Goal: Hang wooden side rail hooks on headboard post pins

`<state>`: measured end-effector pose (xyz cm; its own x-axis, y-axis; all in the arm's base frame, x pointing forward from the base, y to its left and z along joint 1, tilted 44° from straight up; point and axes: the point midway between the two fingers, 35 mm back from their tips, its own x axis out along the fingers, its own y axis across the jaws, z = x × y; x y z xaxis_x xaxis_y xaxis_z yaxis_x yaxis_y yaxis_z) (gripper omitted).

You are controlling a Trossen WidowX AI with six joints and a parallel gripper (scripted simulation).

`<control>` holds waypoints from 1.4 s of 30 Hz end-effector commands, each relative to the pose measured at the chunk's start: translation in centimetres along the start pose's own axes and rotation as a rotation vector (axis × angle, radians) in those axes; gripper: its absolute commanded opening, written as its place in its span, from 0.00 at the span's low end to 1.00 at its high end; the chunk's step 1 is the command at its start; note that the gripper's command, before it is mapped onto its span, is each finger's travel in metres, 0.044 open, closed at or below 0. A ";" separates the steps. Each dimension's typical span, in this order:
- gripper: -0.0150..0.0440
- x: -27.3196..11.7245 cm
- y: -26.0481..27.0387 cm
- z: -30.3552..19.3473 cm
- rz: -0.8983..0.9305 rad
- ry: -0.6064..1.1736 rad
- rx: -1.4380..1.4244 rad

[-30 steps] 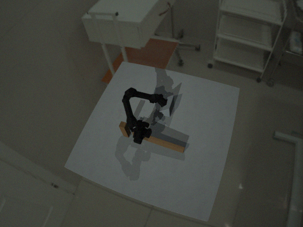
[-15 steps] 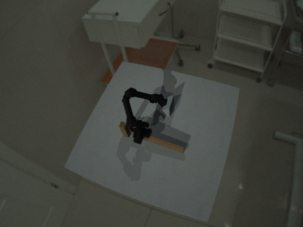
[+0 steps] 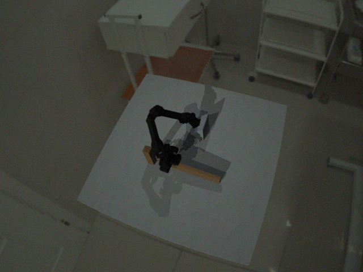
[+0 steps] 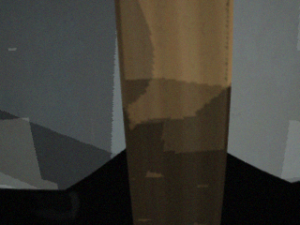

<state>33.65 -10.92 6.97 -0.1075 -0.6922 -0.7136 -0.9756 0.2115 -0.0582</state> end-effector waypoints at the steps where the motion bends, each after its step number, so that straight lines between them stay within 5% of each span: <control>1: 0.25 -0.3 -0.4 0.0 -0.012 -0.006 0.008; 42: 0.25 -0.4 -0.8 -0.5 -0.012 -0.006 0.008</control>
<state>34.04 -11.31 7.31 -0.1065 -0.6912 -0.7148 -0.9754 0.2122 -0.0599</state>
